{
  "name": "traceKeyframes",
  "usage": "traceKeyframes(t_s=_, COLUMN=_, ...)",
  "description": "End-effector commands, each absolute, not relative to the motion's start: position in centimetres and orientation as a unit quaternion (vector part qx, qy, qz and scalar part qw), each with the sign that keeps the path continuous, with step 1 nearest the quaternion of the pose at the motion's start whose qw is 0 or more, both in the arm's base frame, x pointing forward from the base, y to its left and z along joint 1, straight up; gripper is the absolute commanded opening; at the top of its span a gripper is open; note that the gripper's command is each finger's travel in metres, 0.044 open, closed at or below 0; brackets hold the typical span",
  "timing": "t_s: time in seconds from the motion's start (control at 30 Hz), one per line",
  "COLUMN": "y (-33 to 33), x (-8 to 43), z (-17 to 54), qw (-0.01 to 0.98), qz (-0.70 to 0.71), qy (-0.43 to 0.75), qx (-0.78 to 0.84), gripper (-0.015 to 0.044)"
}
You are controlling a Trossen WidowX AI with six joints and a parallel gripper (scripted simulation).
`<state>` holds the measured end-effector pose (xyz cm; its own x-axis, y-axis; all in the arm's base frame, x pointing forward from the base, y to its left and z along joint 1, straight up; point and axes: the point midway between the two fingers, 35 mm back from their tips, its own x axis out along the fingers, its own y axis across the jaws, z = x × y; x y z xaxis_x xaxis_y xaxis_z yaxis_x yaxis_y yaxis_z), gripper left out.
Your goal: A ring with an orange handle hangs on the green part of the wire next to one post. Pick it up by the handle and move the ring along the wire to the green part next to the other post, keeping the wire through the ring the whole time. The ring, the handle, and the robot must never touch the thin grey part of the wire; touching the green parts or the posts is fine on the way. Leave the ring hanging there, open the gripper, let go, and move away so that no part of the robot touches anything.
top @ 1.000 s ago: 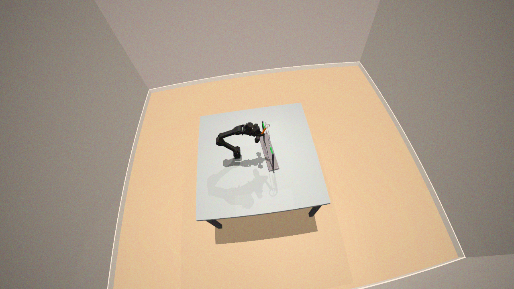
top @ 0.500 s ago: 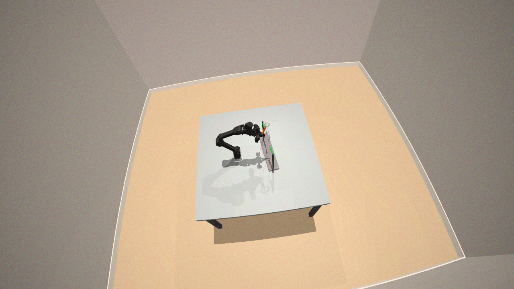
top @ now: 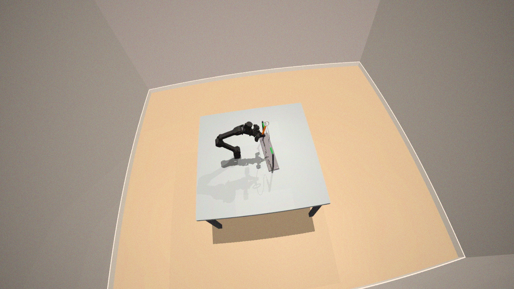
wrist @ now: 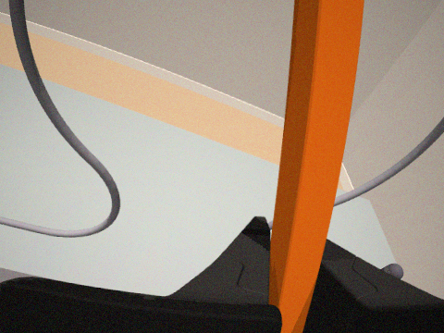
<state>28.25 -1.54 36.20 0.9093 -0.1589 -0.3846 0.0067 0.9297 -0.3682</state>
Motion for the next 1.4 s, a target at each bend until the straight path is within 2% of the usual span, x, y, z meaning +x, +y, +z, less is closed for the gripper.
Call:
traceKeyframes(t_s=0.0, y=-1.7, x=28.2, z=36.1, qw=0.956, qz=-0.049, qy=0.205, qx=-0.205, gripper=-0.015)
traceKeyframes(t_s=1.37, y=-3.1, x=28.4, z=37.1, qw=0.878, qz=-0.109, qy=0.155, qx=-0.44, gripper=-0.015)
